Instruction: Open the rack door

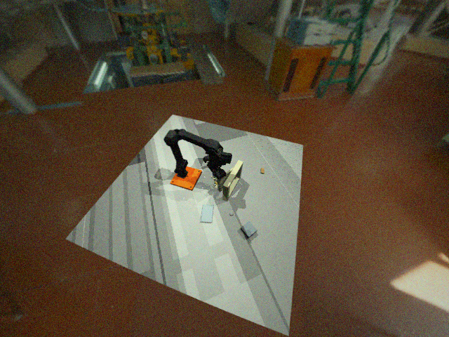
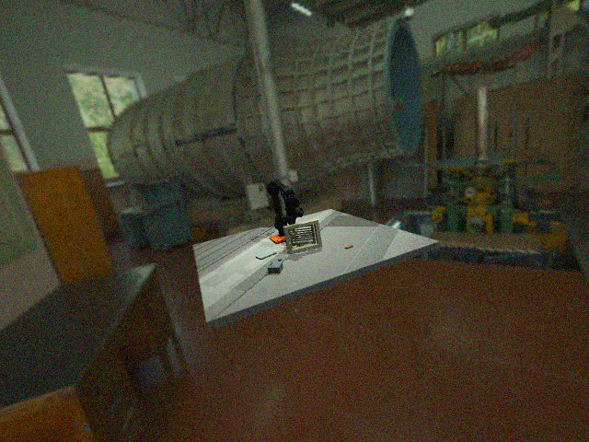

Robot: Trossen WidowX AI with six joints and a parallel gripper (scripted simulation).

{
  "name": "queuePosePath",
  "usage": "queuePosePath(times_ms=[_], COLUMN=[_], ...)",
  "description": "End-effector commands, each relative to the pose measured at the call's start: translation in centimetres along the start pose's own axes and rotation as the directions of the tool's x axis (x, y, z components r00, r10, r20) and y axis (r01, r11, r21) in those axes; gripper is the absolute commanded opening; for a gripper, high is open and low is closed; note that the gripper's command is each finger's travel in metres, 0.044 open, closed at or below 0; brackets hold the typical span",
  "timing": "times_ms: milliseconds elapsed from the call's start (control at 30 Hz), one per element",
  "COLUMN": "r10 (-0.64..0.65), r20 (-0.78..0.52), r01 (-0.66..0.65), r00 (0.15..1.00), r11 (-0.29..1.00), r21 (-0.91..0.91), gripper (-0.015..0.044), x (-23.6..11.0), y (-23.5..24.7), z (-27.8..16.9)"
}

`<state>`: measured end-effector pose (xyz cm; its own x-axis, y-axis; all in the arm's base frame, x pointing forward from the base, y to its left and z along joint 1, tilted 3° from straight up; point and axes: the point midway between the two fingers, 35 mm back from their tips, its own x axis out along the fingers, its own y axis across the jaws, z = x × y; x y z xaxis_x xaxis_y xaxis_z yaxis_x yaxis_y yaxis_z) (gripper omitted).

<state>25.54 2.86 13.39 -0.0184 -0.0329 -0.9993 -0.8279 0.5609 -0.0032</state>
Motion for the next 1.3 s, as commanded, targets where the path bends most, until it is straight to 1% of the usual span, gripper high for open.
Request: queuePosePath(times_ms=[0, 633, 1267], r10=[-0.003, -0.001, 0.002], r20=[0.009, 0.01, 0.012], r01=[0.003, -0.003, -0.008], r00=[1.0, 1.0, 1.0], r11=[0.997, 0.951, 0.851], r21=[0.071, 0.31, 0.525], gripper=[0.0011, 0.0011, 0.0011], x=[-0.1, -0.1, -0.1], y=[0.7, 4.1, 7.0], z=[0.2, 1.7, 3.8])
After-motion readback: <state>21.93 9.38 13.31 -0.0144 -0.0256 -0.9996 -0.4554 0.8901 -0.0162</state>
